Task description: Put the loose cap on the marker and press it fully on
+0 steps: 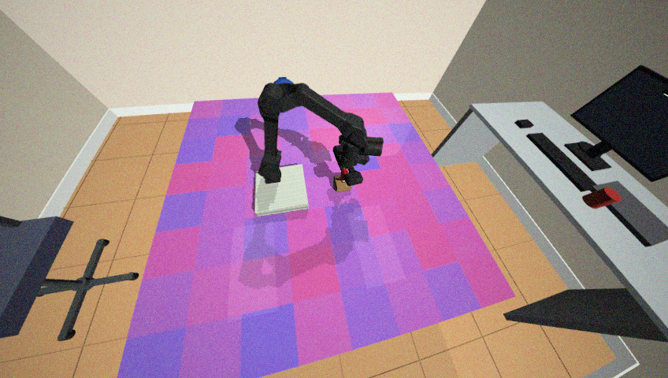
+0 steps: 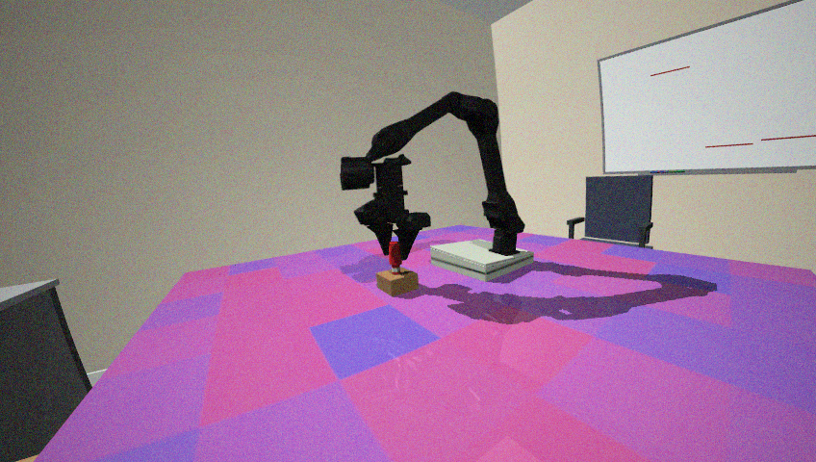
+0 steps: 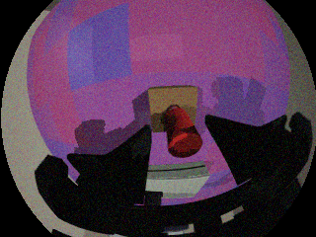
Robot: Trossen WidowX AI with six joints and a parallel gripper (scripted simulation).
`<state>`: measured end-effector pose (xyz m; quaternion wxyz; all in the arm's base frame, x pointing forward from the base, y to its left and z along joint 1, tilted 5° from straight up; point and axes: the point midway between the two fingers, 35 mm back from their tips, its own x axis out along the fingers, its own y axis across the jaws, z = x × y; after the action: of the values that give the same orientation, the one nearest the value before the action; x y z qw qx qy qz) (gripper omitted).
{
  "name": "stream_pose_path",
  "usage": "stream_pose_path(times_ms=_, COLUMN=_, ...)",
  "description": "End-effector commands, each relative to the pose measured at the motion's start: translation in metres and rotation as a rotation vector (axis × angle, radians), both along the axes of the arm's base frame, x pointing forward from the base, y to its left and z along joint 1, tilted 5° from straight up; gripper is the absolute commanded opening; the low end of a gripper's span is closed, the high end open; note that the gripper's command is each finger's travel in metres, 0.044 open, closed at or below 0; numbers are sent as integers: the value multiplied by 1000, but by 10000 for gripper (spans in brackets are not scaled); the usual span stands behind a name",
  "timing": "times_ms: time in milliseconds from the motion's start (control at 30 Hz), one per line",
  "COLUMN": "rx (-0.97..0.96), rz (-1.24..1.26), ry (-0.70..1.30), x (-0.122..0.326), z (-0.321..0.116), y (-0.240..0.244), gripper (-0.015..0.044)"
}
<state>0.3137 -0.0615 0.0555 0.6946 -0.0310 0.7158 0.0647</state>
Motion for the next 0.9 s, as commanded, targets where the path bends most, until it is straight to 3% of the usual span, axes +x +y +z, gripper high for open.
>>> stream_pose_path(times_ms=0, rx=0, rz=0, ry=0, x=0, z=0, y=0, gripper=420)
stream_pose_path(times_ms=133, rx=0, rz=0, ry=0, x=1, z=8, y=-1, gripper=440)
stream_pose_path(times_ms=333, rx=0, rz=0, ry=0, x=3, z=73, y=-3, gripper=440)
stream_pose_path(times_ms=467, rx=0, rz=0, ry=0, x=3, z=75, y=-3, gripper=440)
stream_pose_path(times_ms=867, rx=-4, rz=-112, ry=6, x=-1, z=64, y=-4, gripper=125)
